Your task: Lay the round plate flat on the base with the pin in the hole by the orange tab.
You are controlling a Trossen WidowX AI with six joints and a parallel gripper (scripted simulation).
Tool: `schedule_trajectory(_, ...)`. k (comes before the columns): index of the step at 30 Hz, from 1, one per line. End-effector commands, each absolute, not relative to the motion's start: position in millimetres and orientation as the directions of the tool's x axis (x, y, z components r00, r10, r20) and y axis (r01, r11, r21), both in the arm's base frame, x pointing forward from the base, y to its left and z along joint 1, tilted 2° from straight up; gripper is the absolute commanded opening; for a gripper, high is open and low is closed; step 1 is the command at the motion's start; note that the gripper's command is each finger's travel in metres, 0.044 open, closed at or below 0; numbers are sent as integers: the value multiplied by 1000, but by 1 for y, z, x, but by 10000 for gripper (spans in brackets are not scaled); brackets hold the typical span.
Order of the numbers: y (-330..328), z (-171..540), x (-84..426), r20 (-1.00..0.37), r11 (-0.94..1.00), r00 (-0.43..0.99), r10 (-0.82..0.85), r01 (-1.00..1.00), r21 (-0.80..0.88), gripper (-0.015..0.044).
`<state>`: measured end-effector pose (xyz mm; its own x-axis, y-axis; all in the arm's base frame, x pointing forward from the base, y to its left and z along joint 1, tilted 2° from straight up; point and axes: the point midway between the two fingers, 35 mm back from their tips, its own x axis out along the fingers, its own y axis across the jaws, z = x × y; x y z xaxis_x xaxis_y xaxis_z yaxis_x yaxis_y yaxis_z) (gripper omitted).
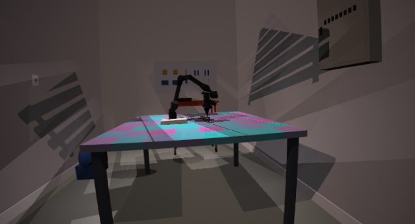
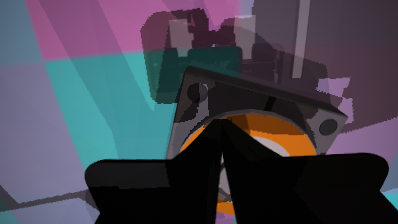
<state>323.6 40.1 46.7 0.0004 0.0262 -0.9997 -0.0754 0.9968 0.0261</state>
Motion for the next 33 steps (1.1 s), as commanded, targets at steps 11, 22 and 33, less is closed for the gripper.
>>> schedule_trajectory(11, 26, 46, 328, -1000, 997, -3, 20, -76, 20, 0)
schedule_trajectory(22, 18, 46, 329, -1000, 997, -3, 19, -76, 19, 0)
schedule_trajectory(33, 18, 91, 323, -1000, 997, -3, 19, -76, 19, 0)
